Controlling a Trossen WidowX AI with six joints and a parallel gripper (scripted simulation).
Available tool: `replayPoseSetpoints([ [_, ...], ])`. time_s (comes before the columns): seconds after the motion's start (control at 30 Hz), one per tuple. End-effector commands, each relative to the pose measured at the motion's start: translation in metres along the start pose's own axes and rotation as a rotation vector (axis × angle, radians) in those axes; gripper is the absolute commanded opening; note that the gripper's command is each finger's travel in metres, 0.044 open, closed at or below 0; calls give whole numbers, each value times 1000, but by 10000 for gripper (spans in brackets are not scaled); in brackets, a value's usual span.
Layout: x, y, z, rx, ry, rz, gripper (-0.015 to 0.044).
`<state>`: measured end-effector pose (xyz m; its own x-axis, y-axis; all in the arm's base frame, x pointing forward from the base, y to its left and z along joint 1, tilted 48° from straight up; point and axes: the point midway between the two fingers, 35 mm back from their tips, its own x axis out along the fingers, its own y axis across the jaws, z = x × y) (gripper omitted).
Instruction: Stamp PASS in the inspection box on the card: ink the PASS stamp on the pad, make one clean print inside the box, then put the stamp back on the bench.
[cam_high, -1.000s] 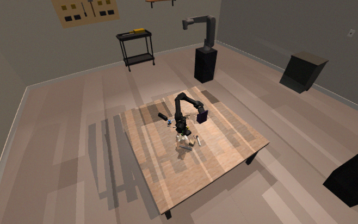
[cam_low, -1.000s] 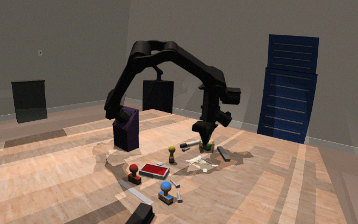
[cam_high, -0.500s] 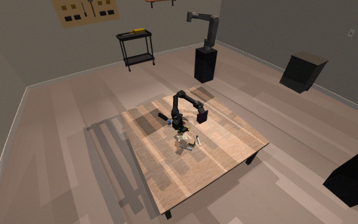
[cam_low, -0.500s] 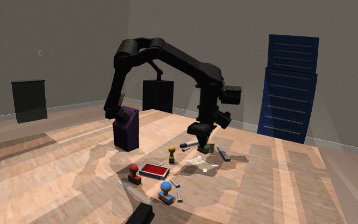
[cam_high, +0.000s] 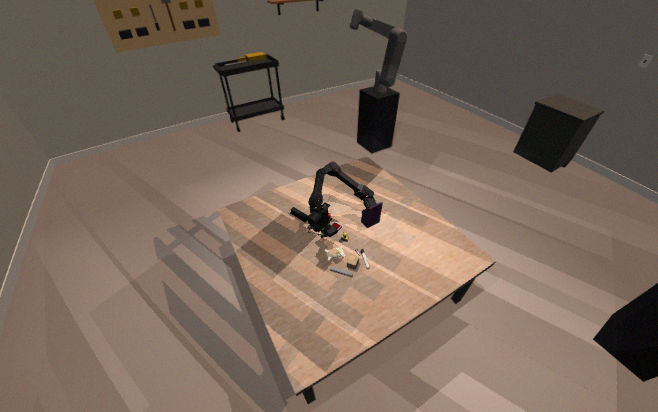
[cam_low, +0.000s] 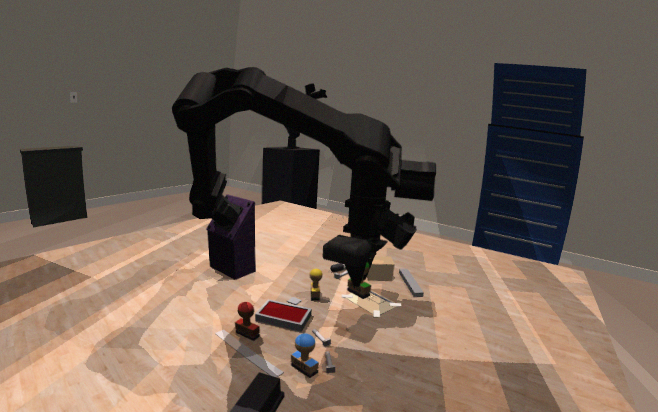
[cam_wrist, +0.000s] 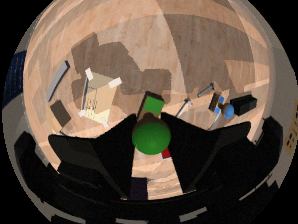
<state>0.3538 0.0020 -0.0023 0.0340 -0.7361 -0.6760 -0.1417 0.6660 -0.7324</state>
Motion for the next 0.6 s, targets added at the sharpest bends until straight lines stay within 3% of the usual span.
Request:
replayPoseSetpoints([
  [0.0,4,-2,0,-5,-4,-5,0],
  [0.57,32,-2,1,-5,-5,-4,0],
])
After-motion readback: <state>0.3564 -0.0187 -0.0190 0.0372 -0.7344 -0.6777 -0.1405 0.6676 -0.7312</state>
